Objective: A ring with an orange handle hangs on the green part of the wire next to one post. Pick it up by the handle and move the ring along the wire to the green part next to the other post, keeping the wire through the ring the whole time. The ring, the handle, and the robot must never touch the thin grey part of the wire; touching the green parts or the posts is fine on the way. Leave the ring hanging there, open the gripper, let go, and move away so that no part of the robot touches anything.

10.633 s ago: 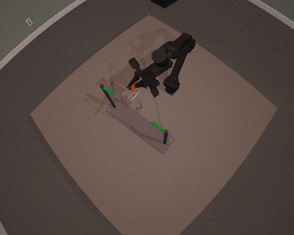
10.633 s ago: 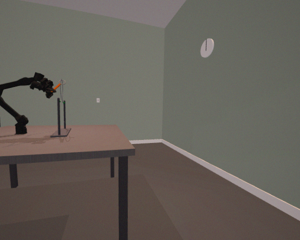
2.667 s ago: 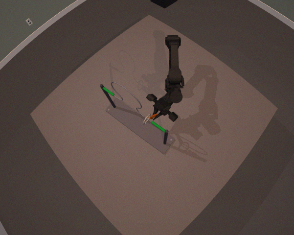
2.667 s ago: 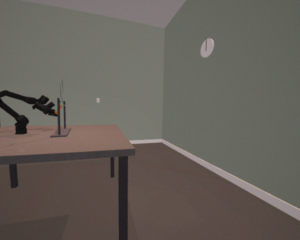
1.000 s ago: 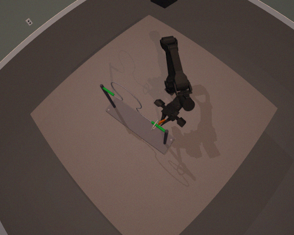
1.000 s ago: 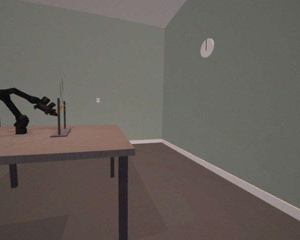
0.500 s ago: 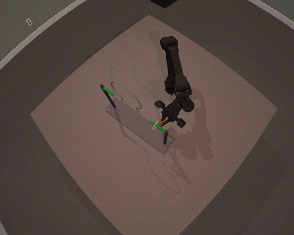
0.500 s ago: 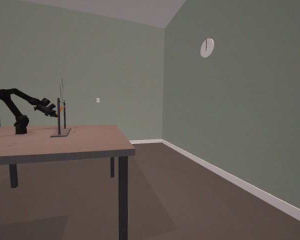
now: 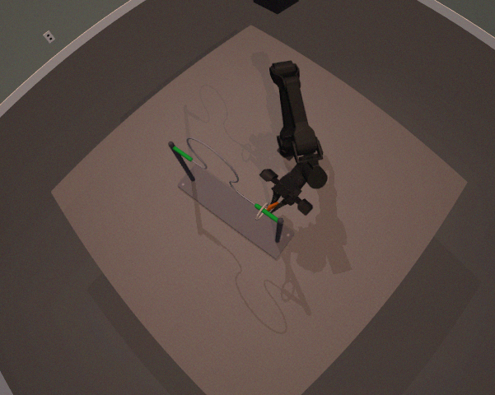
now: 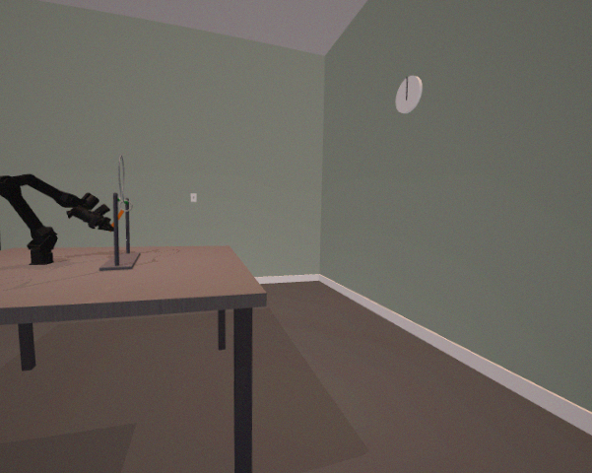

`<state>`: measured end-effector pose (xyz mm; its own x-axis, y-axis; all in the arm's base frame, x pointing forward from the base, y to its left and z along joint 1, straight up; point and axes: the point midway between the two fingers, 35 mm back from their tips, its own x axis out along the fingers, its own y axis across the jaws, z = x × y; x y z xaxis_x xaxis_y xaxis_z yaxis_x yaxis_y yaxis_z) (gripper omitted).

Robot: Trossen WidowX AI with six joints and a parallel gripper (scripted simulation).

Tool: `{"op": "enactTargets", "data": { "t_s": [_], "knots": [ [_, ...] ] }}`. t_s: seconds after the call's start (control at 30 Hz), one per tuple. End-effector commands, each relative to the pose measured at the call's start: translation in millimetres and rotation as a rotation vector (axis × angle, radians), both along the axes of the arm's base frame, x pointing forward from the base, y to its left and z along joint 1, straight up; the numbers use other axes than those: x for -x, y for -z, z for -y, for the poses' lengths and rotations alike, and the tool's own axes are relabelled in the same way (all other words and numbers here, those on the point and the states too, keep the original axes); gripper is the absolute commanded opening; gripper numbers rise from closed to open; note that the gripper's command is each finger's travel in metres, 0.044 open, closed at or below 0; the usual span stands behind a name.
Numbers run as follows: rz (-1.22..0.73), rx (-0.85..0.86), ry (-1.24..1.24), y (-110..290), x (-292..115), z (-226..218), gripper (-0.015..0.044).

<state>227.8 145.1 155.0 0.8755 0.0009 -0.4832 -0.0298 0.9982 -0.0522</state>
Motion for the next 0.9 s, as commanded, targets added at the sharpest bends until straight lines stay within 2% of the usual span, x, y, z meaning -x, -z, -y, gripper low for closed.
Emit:
{"op": "enactTargets", "data": {
  "t_s": [0.0,0.33,0.87],
  "knots": [
    [0.0,0.0,0.0,0,0,0,-0.0097],
    [-0.001,0.0,0.001,0,1,0,0.016],
    [-0.005,-0.003,0.006,-21,40,0,0.016]
  ]
}}
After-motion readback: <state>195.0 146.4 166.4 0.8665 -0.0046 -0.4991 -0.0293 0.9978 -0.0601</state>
